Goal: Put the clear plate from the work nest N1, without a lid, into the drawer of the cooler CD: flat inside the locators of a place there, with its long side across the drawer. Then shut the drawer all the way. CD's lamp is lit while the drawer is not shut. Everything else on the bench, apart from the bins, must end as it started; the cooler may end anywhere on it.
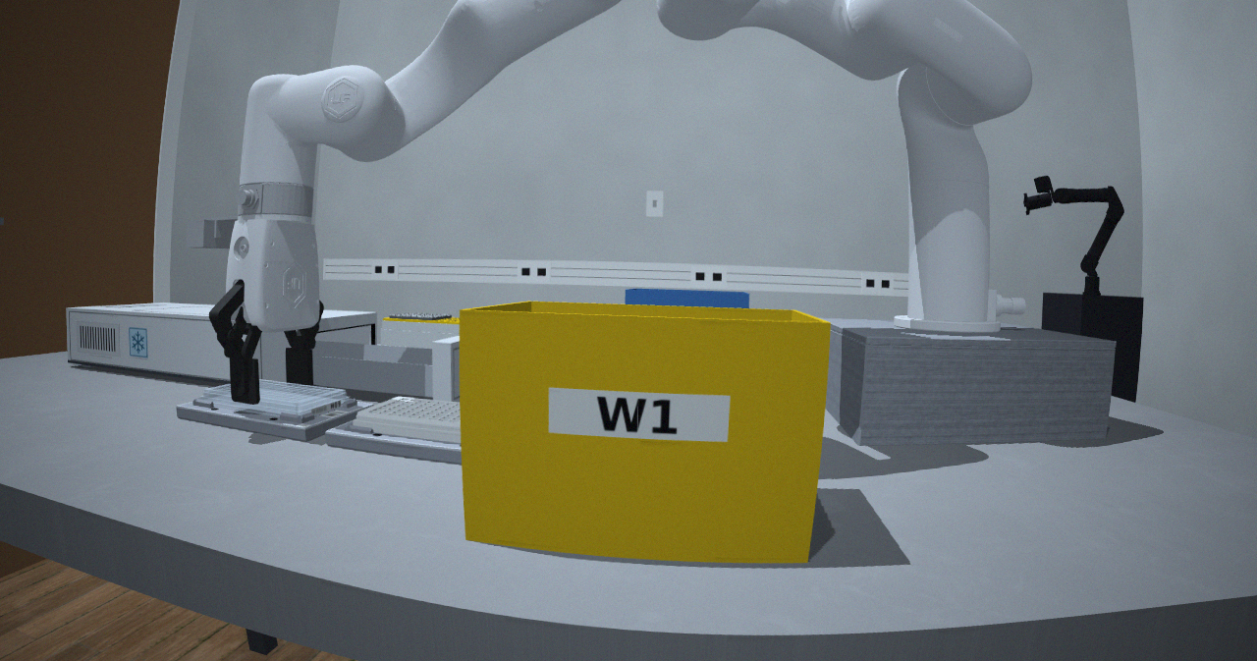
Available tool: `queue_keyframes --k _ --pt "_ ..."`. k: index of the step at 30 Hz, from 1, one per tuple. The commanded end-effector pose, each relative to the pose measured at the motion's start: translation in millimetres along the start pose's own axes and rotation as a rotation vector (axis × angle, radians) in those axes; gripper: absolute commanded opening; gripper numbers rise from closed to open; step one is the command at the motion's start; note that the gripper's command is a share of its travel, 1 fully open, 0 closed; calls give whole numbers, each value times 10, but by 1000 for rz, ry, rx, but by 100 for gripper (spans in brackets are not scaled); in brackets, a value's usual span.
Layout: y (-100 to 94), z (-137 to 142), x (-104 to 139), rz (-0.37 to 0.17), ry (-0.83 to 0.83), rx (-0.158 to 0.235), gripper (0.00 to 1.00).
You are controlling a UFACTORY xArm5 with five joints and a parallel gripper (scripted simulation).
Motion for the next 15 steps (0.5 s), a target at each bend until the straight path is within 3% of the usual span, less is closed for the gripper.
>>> queue_keyframes --k 1,15 --pt "-32 -9 -13 5 0 -3 0" --pt "-52 -9 -14 5 0 -3 0"
Point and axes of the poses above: the point where the finger pads meet when closed, its own y axis out along the fingers, its own z axis across the jaws, x = y × z, the point moved 10 cm from there along -y, back along the fingers, and after that the axes turned 15 degrees about y, right-handed, at the moved point
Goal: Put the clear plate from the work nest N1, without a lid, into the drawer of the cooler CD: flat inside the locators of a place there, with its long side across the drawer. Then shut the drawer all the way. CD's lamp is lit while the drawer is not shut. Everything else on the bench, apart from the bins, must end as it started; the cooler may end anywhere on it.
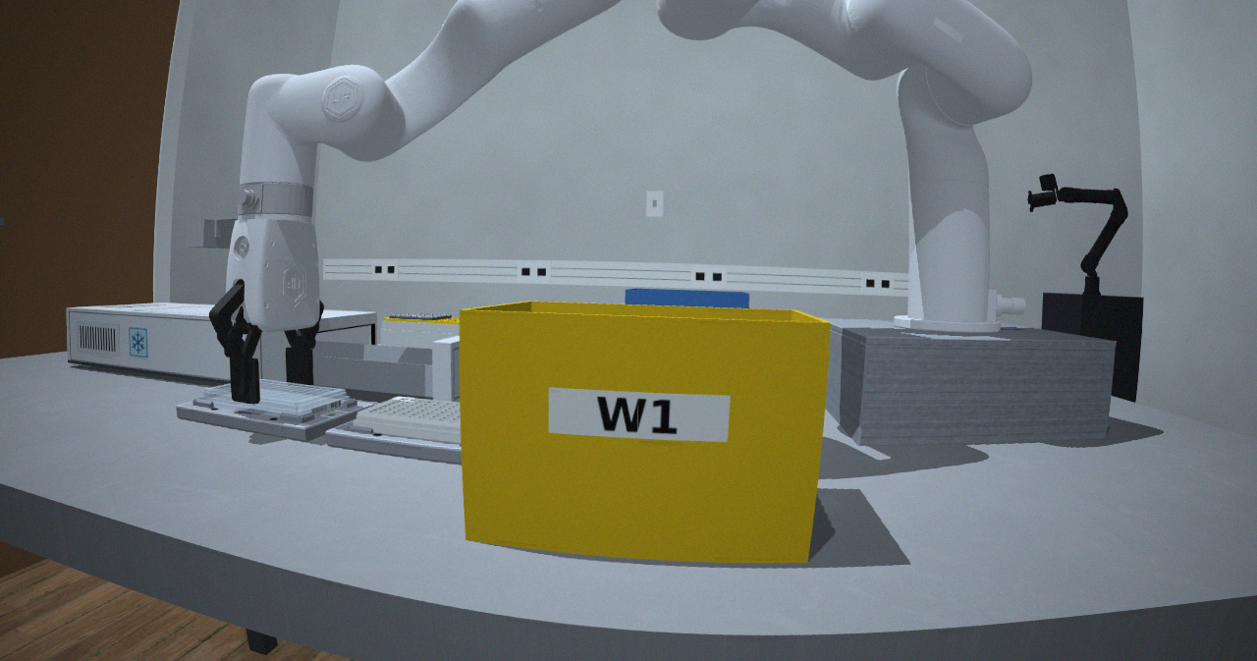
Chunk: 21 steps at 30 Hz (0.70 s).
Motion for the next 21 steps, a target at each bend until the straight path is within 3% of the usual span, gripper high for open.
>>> queue_keyframes --k 1,21 --pt "-56 -10 -15 6 0 -4 0" --pt "-176 -9 -14 6 0 -4 0"
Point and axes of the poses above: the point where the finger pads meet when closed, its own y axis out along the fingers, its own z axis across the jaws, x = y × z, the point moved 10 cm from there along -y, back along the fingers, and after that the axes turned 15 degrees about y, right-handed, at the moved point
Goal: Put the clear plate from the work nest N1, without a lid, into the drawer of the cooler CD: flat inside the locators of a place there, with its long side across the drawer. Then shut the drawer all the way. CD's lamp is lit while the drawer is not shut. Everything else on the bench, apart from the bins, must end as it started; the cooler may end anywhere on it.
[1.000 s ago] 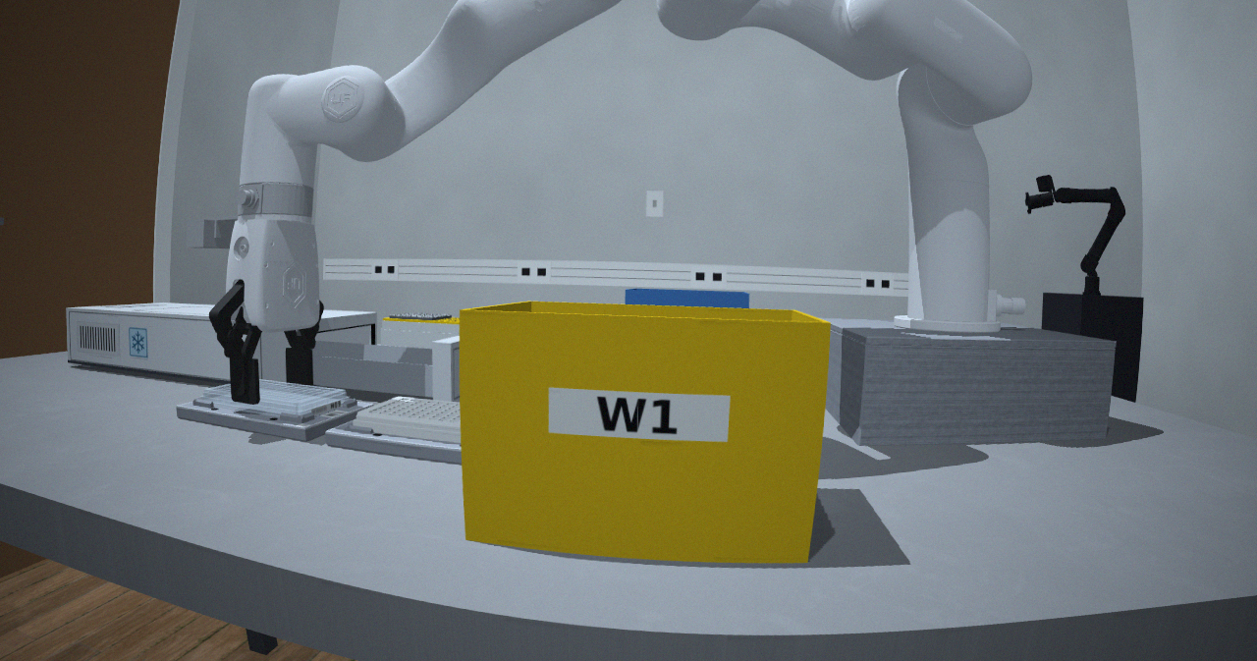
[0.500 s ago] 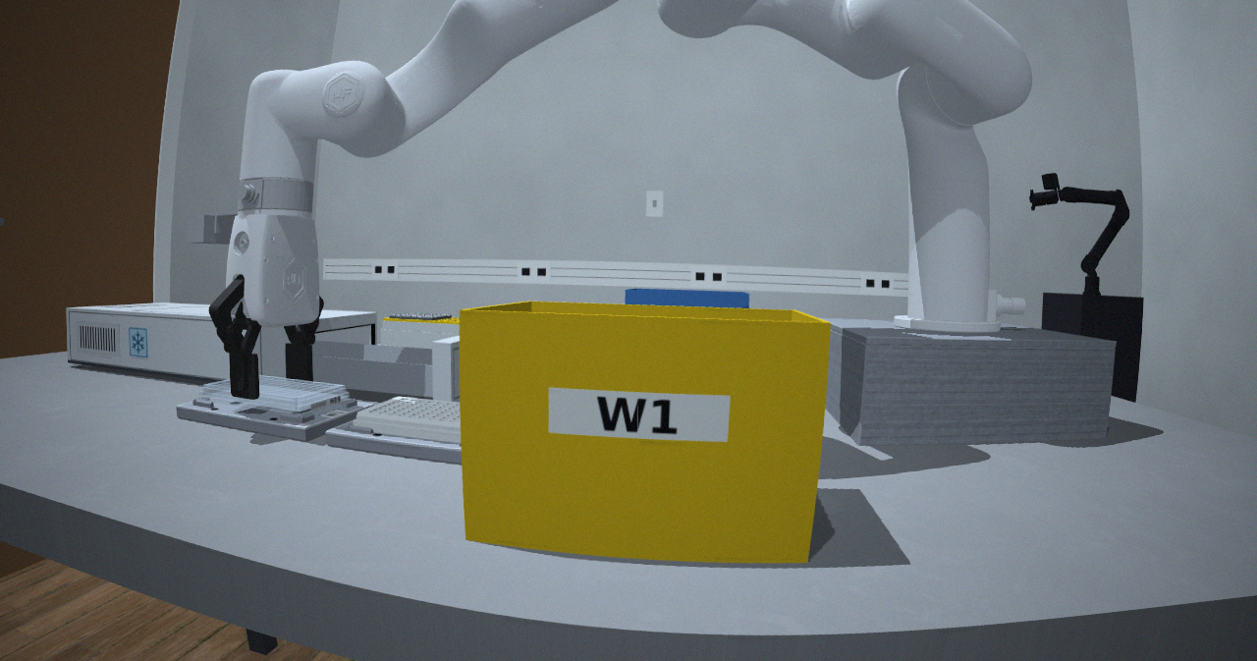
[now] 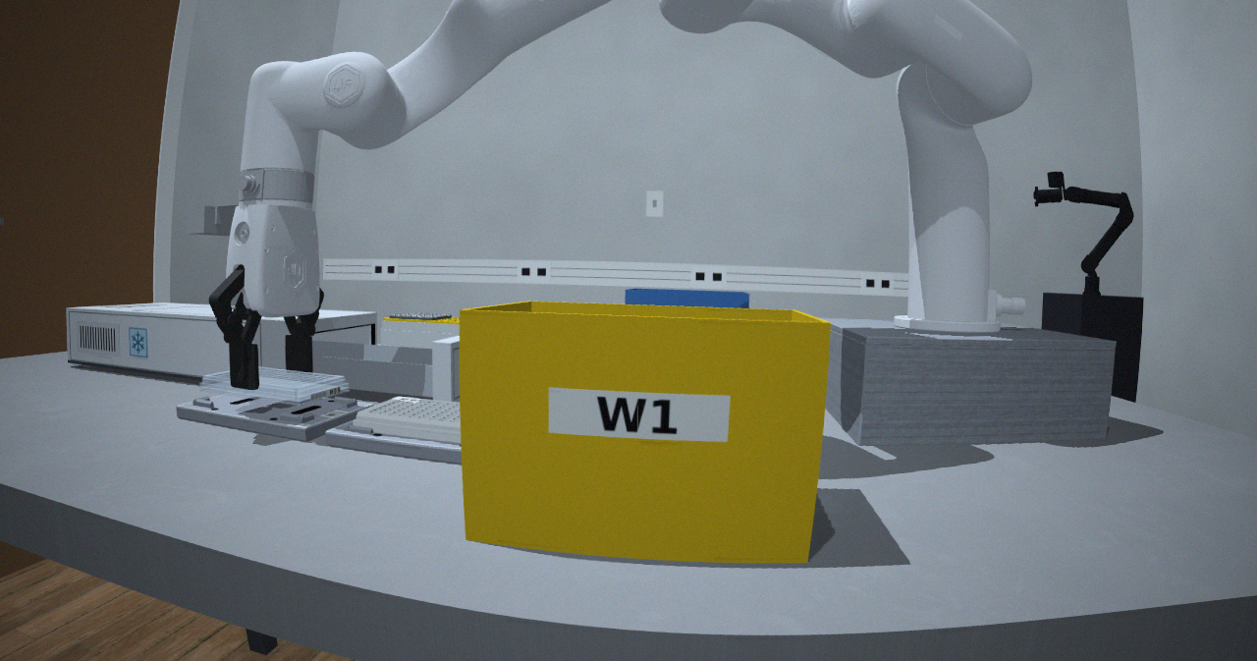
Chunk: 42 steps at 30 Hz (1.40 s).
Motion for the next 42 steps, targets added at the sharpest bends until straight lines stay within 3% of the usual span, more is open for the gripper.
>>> queue_keyframes --k 1,15,42 --pt "-58 -8 -13 6 0 -4 0" --pt "-104 -8 -13 6 0 -4 0" --pt "-505 -7 -11 6 0 -4 0"
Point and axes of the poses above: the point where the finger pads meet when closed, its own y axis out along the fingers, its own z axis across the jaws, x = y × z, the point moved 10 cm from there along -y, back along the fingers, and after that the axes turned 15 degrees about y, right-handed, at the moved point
